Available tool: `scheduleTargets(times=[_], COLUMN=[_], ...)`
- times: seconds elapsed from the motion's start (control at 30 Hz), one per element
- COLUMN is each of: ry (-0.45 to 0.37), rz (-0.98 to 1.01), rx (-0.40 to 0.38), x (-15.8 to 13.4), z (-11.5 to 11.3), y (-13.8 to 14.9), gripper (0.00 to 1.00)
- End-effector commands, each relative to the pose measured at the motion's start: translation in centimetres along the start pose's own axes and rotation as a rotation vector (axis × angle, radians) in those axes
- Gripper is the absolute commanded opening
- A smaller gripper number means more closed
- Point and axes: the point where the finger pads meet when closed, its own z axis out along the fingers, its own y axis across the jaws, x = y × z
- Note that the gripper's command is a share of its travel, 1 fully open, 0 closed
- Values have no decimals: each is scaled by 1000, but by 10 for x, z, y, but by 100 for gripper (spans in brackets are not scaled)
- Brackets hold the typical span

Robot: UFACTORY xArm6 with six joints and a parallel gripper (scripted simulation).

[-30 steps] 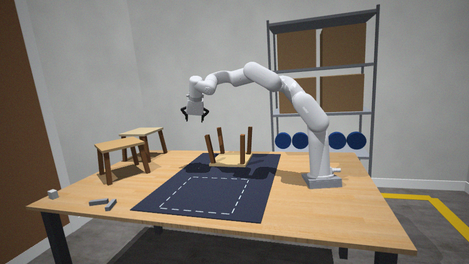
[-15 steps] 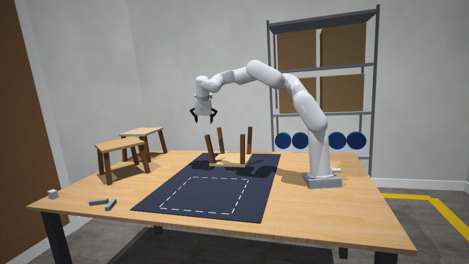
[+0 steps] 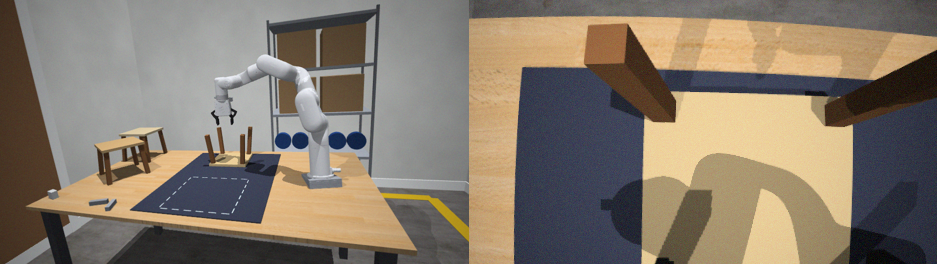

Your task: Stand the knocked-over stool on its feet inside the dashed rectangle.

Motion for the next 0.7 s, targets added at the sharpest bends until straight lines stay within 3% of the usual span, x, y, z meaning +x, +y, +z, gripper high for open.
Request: scheduleTargets(times=[0.0,0.33,0.37,0.5,0.67], ry=[-54,-54,-55,-112,-146], rz=[31,31,31,29,33], rx=[2,2,2,39,97], x=[5,5,6,56,84], z=[1,1,1,5,6], y=[26,26,27,73,108], gripper=[100,100,55,55,55])
